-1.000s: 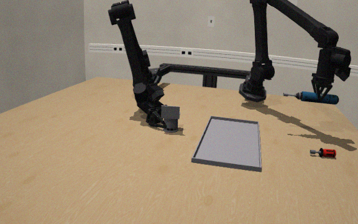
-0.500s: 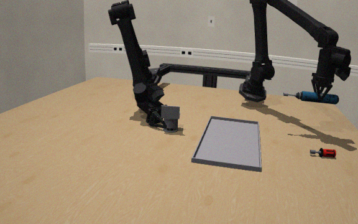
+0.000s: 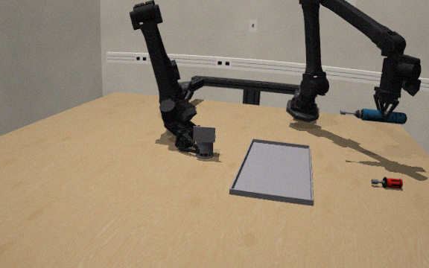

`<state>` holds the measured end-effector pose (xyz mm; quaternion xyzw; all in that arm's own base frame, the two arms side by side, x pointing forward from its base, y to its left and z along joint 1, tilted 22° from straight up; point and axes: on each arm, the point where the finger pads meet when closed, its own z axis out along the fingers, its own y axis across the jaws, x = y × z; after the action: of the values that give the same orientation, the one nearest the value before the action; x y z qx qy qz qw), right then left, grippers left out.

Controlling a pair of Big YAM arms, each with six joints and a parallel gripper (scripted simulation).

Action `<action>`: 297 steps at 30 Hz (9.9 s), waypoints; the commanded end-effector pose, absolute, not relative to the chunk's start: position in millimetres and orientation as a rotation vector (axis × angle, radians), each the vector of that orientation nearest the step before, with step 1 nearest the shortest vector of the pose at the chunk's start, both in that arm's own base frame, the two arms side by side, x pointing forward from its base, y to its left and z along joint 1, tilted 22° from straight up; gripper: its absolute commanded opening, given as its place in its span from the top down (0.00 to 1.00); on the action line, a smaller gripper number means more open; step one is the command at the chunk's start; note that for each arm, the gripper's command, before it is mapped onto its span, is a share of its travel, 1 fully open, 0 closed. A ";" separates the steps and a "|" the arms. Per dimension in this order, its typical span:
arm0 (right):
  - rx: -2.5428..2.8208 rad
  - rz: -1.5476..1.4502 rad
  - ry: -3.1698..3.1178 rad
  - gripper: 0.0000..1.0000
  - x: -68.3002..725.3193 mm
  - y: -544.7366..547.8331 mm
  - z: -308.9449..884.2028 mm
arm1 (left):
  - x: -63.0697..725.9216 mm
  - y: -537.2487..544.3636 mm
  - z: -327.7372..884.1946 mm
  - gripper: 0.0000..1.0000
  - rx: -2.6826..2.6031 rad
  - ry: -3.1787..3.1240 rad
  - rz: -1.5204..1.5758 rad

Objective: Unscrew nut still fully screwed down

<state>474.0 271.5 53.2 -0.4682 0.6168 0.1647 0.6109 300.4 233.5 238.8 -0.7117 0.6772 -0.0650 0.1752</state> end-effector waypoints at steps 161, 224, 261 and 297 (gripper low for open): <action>-1.076 0.377 1.409 0.41 477.2 273.9 59.1 | 469.3 -162.9 281.7 0.58 0.213 1.740 -0.171; -1.076 0.377 1.409 0.41 477.2 273.9 59.1 | 355.9 -297.7 307.4 0.58 0.573 1.300 -0.225; -1.076 0.377 1.409 0.41 477.2 273.9 59.1 | 337.1 -320.9 342.3 0.58 0.569 1.157 -0.245; -1.076 0.377 1.409 0.41 477.2 273.9 59.1 | 333.5 -321.9 349.9 0.58 0.553 1.148 -0.274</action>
<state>474.0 271.5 53.2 -0.4682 0.6168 0.1647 0.6109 333.5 -315.4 298.0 0.2875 0.5713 -0.1027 0.7618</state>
